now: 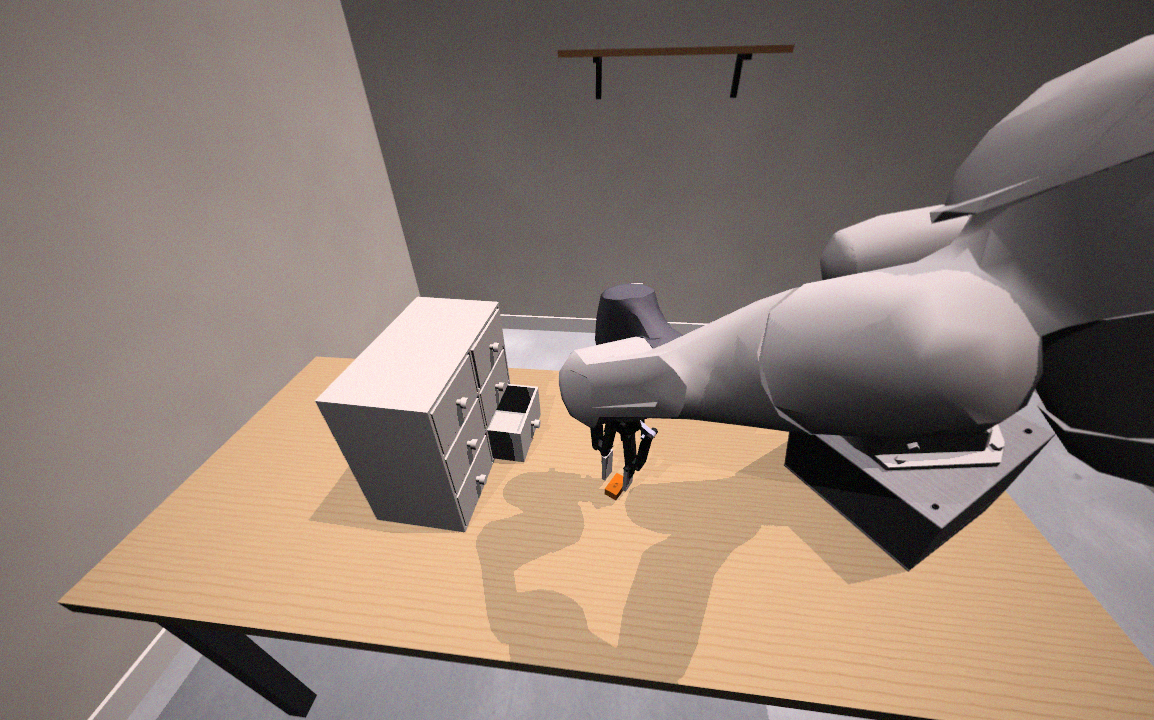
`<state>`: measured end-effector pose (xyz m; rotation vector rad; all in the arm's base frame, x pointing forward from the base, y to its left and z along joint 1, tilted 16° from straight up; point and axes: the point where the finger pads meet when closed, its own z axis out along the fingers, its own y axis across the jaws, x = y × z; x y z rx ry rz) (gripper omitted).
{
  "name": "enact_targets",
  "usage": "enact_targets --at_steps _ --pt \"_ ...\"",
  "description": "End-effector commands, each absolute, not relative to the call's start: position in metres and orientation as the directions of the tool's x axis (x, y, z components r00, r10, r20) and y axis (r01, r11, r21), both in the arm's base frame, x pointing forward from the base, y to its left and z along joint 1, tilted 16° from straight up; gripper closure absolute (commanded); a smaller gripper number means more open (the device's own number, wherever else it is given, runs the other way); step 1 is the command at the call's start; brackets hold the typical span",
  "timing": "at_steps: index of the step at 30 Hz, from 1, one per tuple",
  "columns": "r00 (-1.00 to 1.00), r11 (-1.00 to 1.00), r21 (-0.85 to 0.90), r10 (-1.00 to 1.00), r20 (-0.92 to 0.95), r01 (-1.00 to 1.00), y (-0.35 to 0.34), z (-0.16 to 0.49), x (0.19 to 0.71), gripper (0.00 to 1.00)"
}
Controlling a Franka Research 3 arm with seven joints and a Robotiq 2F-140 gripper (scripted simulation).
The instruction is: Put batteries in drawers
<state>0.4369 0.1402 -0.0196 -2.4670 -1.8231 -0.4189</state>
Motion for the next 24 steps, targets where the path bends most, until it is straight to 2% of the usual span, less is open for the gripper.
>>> enact_targets --at_steps 1,24 --pt "0.267 -0.303 0.127 0.933 0.24 0.944 0.14 -0.023 0.438 0.74" --pt "0.267 -0.303 0.127 0.933 0.24 0.944 0.144 -0.043 0.442 0.74"
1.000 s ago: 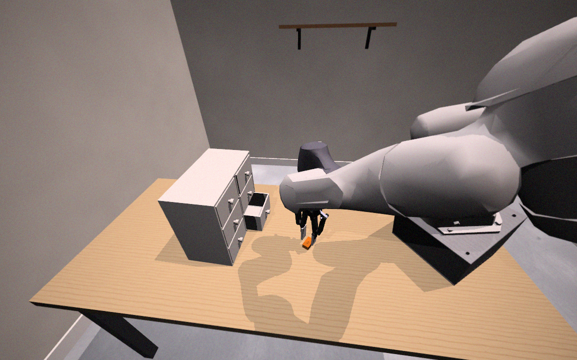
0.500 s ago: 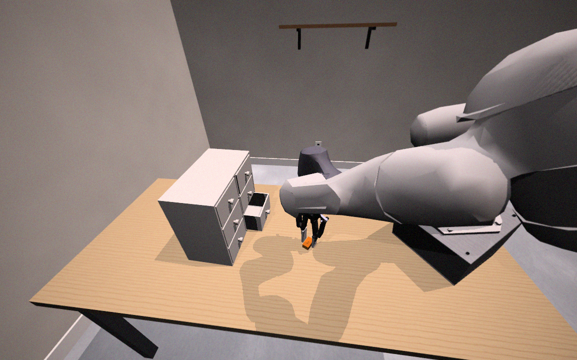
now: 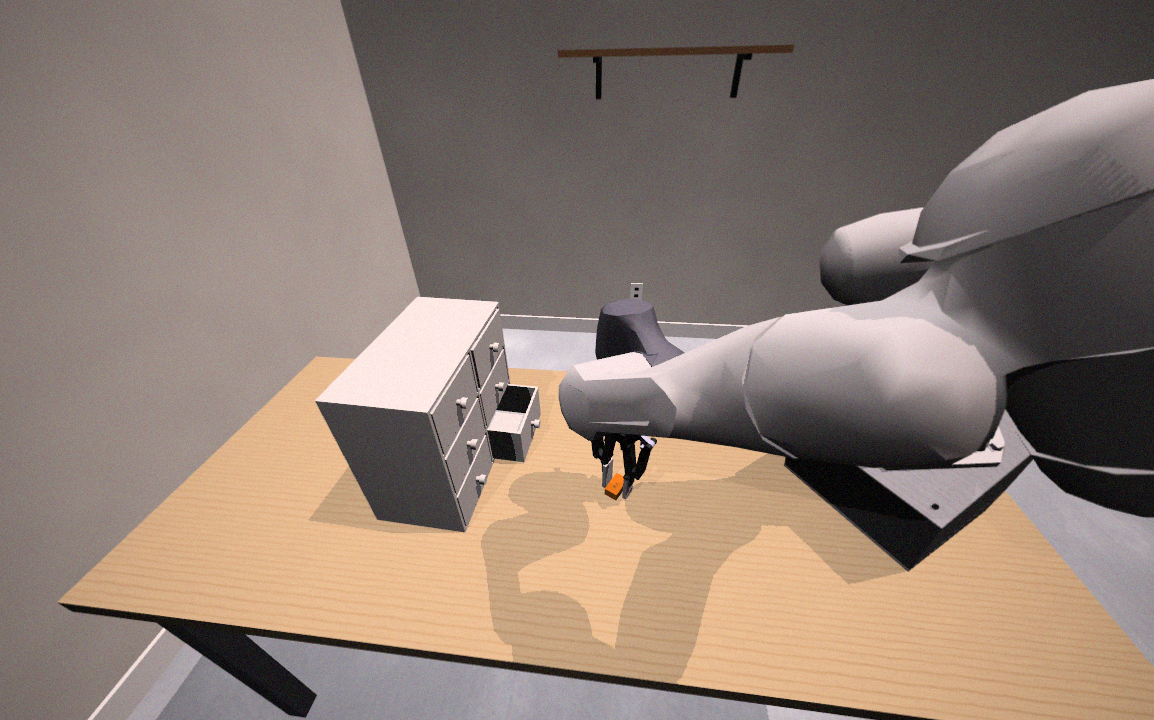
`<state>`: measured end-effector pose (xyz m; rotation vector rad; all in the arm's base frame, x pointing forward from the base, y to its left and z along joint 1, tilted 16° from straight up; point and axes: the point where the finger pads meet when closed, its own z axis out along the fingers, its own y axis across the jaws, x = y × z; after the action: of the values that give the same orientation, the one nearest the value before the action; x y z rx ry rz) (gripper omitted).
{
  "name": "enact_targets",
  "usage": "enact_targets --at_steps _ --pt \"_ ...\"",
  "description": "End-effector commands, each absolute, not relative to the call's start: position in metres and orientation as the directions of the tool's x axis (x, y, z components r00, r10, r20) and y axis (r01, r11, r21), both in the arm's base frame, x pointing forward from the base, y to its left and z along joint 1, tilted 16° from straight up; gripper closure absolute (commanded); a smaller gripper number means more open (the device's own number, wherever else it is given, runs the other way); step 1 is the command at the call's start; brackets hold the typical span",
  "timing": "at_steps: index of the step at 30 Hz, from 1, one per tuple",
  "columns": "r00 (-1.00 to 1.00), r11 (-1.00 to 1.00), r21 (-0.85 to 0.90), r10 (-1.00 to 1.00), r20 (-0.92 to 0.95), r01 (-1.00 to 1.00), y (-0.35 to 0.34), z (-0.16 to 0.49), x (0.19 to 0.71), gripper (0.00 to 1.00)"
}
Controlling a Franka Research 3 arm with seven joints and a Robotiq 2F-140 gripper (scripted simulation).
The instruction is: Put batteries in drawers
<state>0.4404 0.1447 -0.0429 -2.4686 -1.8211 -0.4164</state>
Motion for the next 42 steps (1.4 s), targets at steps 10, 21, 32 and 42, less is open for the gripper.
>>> enact_targets --at_steps 10,21,32,42 --pt "0.267 -0.303 0.127 0.933 0.24 0.944 0.144 -0.043 0.442 0.74" --pt "0.267 -0.303 0.127 0.933 0.24 0.944 0.144 -0.043 0.442 0.86" --pt "0.267 -0.303 0.127 0.933 0.24 0.944 0.144 -0.043 0.442 0.86" --pt "0.267 -0.303 0.127 0.933 0.24 0.944 0.137 -0.009 0.435 0.86"
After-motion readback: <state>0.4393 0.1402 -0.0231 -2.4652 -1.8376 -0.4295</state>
